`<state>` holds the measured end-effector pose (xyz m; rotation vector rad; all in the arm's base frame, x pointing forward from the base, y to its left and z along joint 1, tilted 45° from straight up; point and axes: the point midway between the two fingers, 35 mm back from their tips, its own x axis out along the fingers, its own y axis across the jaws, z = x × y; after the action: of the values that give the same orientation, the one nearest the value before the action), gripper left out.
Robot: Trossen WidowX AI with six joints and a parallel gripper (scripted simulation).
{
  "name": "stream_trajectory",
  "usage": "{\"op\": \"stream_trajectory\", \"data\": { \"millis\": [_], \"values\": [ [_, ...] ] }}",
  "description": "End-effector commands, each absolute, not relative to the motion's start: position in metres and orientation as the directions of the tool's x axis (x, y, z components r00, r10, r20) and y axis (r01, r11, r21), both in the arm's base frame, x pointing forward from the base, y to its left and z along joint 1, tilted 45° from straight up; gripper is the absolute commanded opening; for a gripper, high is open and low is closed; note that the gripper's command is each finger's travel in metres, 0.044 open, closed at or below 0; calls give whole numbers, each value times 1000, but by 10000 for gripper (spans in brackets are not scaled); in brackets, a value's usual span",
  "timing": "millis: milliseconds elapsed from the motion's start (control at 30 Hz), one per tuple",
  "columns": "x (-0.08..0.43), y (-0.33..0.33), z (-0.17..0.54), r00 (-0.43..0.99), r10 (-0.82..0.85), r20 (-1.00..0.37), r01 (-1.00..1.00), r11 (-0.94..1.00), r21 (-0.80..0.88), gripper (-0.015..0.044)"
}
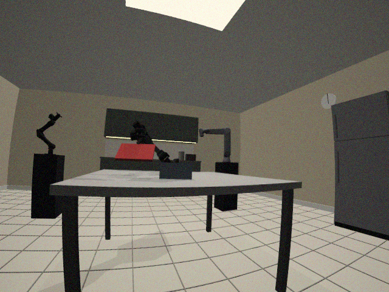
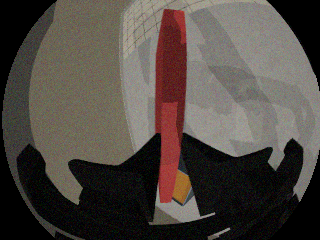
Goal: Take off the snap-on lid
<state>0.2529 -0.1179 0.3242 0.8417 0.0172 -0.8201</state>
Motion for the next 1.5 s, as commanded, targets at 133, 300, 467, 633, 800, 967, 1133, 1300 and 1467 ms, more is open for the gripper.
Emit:
{"op": "stream_trajectory", "data": {
  "millis": [133, 300, 467, 633, 800, 967, 1133, 1300, 1467],
  "values": [
    [253, -122, 320, 708, -631, -317, 644, 393, 657, 0],
    [253, -125, 317, 708, -631, -316, 644, 393, 657, 0],
    [253, -127, 314, 708, -632, -316, 643, 393, 657, 0],
    [252, -130, 312, 708, -632, -315, 643, 393, 657, 0],
    [252, -133, 309, 708, -632, -315, 643, 394, 657, 0],
    [252, -136, 306, 708, -632, -314, 643, 394, 657, 0],
    [252, -139, 303, 708, -632, -314, 643, 394, 657, 0],
    [252, -141, 301, 709, -632, -314, 643, 394, 657, 0],
    [252, -144, 298, 709, -632, -313, 643, 395, 657, 0]
  ]
}}
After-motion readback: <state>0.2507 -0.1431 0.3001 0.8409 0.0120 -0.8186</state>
